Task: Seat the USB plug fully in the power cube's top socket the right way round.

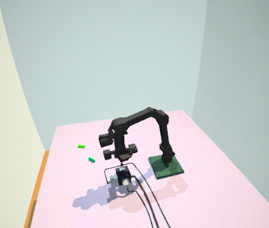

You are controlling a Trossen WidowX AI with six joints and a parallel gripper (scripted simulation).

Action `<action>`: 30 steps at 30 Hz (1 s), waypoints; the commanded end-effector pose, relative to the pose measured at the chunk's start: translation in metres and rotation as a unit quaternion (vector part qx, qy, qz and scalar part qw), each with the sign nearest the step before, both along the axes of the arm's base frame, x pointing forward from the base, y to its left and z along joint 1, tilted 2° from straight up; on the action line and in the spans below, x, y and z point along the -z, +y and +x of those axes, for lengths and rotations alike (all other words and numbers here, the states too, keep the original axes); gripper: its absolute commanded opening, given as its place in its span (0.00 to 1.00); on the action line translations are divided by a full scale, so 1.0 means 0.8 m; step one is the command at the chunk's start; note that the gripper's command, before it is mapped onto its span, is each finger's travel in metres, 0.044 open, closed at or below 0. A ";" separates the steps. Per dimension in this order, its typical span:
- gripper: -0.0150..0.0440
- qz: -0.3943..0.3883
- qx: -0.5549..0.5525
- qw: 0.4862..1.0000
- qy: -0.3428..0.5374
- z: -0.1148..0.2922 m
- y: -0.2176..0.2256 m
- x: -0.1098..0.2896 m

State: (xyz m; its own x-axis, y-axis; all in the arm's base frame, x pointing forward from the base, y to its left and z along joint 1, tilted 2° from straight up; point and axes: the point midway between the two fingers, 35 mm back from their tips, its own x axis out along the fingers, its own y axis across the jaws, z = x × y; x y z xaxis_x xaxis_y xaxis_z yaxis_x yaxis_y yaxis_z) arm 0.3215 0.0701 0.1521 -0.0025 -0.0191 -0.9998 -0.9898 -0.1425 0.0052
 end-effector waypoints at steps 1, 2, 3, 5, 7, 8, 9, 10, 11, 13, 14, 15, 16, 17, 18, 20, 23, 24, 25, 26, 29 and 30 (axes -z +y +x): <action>0.25 0.001 0.000 1.000 -0.002 0.001 0.000 -0.005; 0.25 0.001 0.000 1.000 -0.002 0.001 0.000 -0.006; 0.25 0.001 0.000 1.000 -0.002 0.001 0.000 -0.006; 0.25 0.000 0.003 1.000 -0.002 0.001 0.000 -0.005; 0.25 0.000 0.016 1.000 -0.001 0.000 0.000 -0.004; 0.25 0.000 0.024 1.000 -0.001 0.000 0.000 -0.004; 0.25 0.000 0.033 0.999 -0.001 0.000 0.000 -0.003; 0.25 0.000 0.043 0.999 -0.001 0.000 0.000 -0.003; 0.25 0.000 0.055 0.998 -0.002 0.000 0.000 -0.003; 0.25 0.000 0.082 0.997 -0.002 0.000 0.000 -0.003; 0.25 0.000 0.096 0.995 -0.002 0.000 0.000 -0.003; 0.25 0.000 0.110 0.994 -0.002 0.000 0.000 -0.003; 0.25 0.000 0.123 0.992 -0.003 0.000 0.000 -0.003; 0.25 0.000 0.137 0.991 -0.003 0.000 0.000 -0.003; 0.25 0.000 0.150 0.989 -0.003 0.000 0.000 -0.003; 0.25 0.000 0.176 0.984 -0.004 0.000 0.000 -0.003; 0.25 0.000 0.214 0.977 -0.004 0.000 0.000 -0.003; 0.25 0.000 0.227 0.974 -0.005 0.000 0.000 -0.003; 0.25 0.000 0.240 0.971 -0.005 0.000 0.000 -0.003; 0.25 0.000 0.252 0.968 -0.005 0.000 0.000 -0.003; 0.25 -0.001 0.290 0.957 -0.006 0.000 0.000 -0.003; 0.25 -0.001 0.303 0.953 -0.006 0.000 0.000 -0.003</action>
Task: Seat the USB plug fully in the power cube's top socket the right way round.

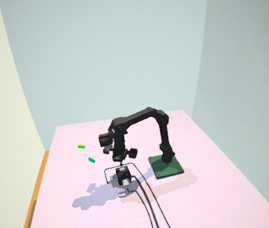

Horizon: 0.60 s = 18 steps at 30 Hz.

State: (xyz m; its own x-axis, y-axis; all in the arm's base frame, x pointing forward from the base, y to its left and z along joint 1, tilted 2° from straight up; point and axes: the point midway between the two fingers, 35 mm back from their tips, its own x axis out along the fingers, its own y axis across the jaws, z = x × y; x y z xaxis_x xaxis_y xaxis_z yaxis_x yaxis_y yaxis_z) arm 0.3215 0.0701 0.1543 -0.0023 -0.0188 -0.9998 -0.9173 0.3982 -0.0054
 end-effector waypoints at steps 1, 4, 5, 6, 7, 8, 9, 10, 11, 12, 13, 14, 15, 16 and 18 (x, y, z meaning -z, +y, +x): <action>0.25 0.000 0.044 0.999 -0.001 0.000 0.000 0.000; 0.25 0.000 0.083 0.997 -0.002 0.000 0.000 0.000; 0.25 0.000 0.097 0.995 -0.002 0.000 0.000 0.000; 0.25 0.000 0.110 0.994 -0.002 0.000 0.000 0.000; 0.25 0.000 0.123 0.992 -0.003 0.000 0.000 0.000; 0.25 0.000 0.135 0.991 -0.003 0.000 0.000 0.000; 0.25 0.000 0.148 0.989 -0.003 0.000 0.000 0.000; 0.25 0.000 0.161 0.987 -0.003 0.000 0.000 0.000; 0.25 0.000 0.174 0.985 -0.004 0.000 0.000 0.000; 0.25 0.000 0.187 0.982 -0.004 0.000 0.000 0.000; 0.25 0.000 0.200 0.980 -0.004 0.000 0.000 0.000; 0.25 -0.001 0.213 0.977 -0.004 0.000 0.000 0.000; 0.25 -0.001 0.226 0.974 -0.005 0.000 0.000 0.000; 0.25 -0.001 0.238 0.971 -0.005 0.000 0.000 0.000; 0.25 -0.001 0.264 0.965 -0.005 0.000 0.000 0.000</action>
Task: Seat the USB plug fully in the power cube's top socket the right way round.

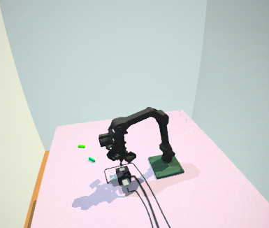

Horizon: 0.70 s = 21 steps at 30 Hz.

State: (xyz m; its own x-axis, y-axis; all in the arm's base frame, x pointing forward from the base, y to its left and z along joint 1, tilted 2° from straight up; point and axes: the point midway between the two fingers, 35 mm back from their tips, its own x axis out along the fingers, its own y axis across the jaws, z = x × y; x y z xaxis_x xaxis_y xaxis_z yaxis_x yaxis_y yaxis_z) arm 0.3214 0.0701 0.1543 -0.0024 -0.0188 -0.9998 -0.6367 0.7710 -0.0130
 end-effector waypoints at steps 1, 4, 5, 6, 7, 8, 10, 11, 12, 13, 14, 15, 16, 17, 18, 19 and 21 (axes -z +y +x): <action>0.25 0.000 0.044 0.999 -0.001 0.000 0.000 0.000; 0.25 0.000 0.084 0.996 -0.002 0.000 0.000 0.000; 0.25 0.000 0.097 0.995 -0.002 0.000 0.000 0.000; 0.25 0.000 0.110 0.994 -0.002 0.000 0.000 0.000; 0.25 0.000 0.123 0.992 -0.003 0.000 0.000 0.000; 0.25 0.000 0.136 0.991 -0.003 0.000 0.000 0.000; 0.25 0.000 0.162 0.987 -0.003 0.000 0.000 0.000; 0.25 0.000 0.174 0.985 -0.004 0.000 0.000 0.000; 0.25 0.000 0.187 0.982 -0.004 0.000 0.000 0.000; 0.25 0.000 0.200 0.980 -0.004 0.000 0.000 0.000; 0.25 -0.001 0.213 0.977 -0.004 0.000 0.000 0.000; 0.25 -0.001 0.226 0.974 -0.005 0.000 0.000 0.000; 0.25 -0.001 0.238 0.971 -0.005 0.000 0.000 0.000; 0.25 -0.001 0.251 0.968 -0.005 0.000 0.000 0.000; 0.25 -0.001 0.264 0.965 -0.005 0.000 0.000 0.000; 0.25 -0.001 0.276 0.961 -0.006 0.000 0.000 0.000; 0.25 -0.001 0.301 0.953 -0.006 0.000 0.000 0.000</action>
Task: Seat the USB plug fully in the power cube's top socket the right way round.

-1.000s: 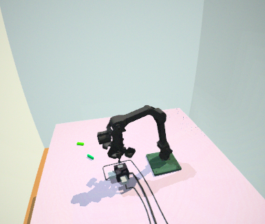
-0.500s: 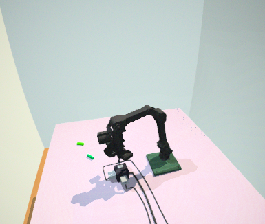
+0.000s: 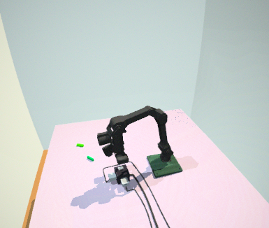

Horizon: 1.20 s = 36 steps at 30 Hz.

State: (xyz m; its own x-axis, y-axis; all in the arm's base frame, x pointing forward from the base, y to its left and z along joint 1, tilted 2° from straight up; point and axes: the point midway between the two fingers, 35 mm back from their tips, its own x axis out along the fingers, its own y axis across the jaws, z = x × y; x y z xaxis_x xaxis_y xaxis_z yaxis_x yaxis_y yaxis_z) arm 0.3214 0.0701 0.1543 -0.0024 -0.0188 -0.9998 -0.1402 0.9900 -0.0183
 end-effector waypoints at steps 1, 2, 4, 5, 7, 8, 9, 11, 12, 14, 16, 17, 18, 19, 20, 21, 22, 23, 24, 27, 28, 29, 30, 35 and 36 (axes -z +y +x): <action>0.25 0.000 0.044 0.999 -0.001 0.000 0.000 0.000; 0.25 0.000 0.058 0.998 -0.001 0.000 0.000 0.000; 0.25 0.000 0.084 0.996 -0.002 0.000 0.000 0.000; 0.25 0.000 0.097 0.995 -0.002 0.000 0.000 0.000; 0.25 0.000 0.123 0.992 -0.003 0.000 0.000 0.000; 0.25 0.000 0.136 0.991 -0.003 0.000 0.000 0.000; 0.25 0.000 0.149 0.989 -0.003 0.000 0.000 0.000; 0.25 0.000 0.174 0.985 -0.004 0.000 0.000 0.000; 0.25 0.000 0.187 0.982 -0.004 0.000 0.000 0.000; 0.25 -0.001 0.213 0.977 -0.004 0.000 0.000 0.000; 0.25 -0.001 0.238 0.971 -0.005 0.000 0.000 0.000; 0.25 -0.001 0.251 0.968 -0.005 0.000 0.000 0.000; 0.25 -0.001 0.264 0.965 -0.005 0.000 0.000 0.000; 0.25 -0.001 0.276 0.961 -0.006 0.000 0.000 0.000; 0.25 -0.001 0.289 0.957 -0.006 0.000 0.000 0.000; 0.25 -0.001 0.301 0.953 -0.006 0.000 0.000 0.000; 0.25 -0.001 0.314 0.949 -0.006 0.000 0.000 0.000; 0.25 -0.001 0.326 0.945 -0.006 0.000 0.000 0.000; 0.25 -0.001 0.339 0.941 -0.007 0.000 0.000 0.000; 0.25 -0.001 0.375 0.927 -0.007 0.000 0.000 0.000; 0.25 -0.001 0.387 0.922 -0.008 0.000 0.000 0.000; 0.25 -0.001 0.399 0.917 -0.008 0.000 0.000 0.000; 0.25 -0.001 0.411 0.911 -0.008 0.000 0.000 0.000; 0.25 -0.001 0.470 0.883 -0.009 0.000 0.000 0.000; 0.25 -0.001 0.482 0.876 -0.009 0.000 0.000 0.000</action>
